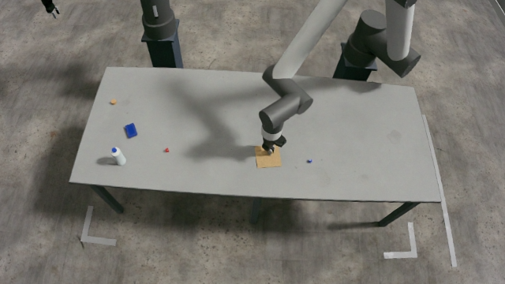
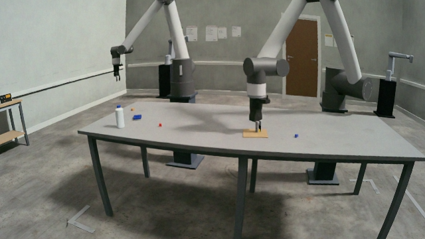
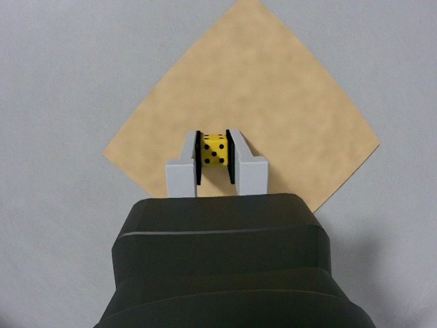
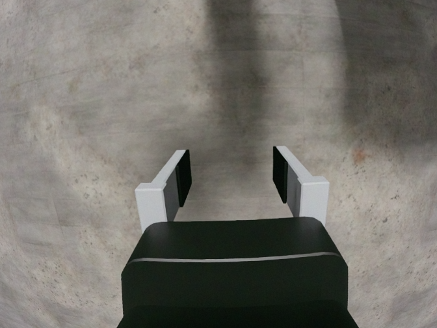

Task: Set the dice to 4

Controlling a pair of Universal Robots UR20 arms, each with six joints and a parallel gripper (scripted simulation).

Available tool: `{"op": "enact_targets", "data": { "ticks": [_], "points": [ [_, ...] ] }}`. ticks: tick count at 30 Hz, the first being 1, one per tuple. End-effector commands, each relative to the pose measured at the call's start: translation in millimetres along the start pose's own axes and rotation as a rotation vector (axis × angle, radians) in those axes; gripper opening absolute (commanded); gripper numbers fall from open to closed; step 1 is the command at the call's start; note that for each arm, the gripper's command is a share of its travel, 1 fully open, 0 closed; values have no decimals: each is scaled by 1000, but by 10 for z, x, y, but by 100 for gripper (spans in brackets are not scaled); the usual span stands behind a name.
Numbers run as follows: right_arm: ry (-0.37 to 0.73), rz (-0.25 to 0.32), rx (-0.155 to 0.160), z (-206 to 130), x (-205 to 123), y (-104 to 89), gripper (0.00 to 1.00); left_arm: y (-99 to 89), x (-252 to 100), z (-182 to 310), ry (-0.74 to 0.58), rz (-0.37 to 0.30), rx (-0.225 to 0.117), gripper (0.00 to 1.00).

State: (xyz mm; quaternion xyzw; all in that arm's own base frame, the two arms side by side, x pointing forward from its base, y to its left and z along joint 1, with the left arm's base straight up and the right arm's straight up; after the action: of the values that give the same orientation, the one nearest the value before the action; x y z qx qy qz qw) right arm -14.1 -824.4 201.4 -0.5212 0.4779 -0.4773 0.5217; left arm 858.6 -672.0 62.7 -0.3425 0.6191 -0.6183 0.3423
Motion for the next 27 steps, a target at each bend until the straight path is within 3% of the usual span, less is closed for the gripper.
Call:
{"op": "enact_targets", "data": {
  "ticks": [1,24,25,27],
  "points": [
    [0,-1,0,0,4,-6,100,-9,1,5,0,0,1,34],
    [0,-1,0,0,4,-6,100,-9,1,5,0,0,1,34],
    [0,-1,0,0,4,-6,100,-9,1,5,0,0,1,40],
    [0,-1,0,0,4,-6,100,-9,1,5,0,0,1,40]
  ]
}}
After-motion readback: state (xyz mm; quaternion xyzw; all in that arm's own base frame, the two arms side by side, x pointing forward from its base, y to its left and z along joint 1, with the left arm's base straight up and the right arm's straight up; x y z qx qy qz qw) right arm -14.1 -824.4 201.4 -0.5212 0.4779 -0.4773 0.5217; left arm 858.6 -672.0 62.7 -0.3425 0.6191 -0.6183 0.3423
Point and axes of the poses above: on each arm, the point where the finger pads meet when closed, its own y axis out along the fingers, its own z axis across the jaws, x = y × z, the point moved 4 cm from there along -y, back along the fingers, and after that the axes turned 6 degrees about -y, right-handed, at the moved point
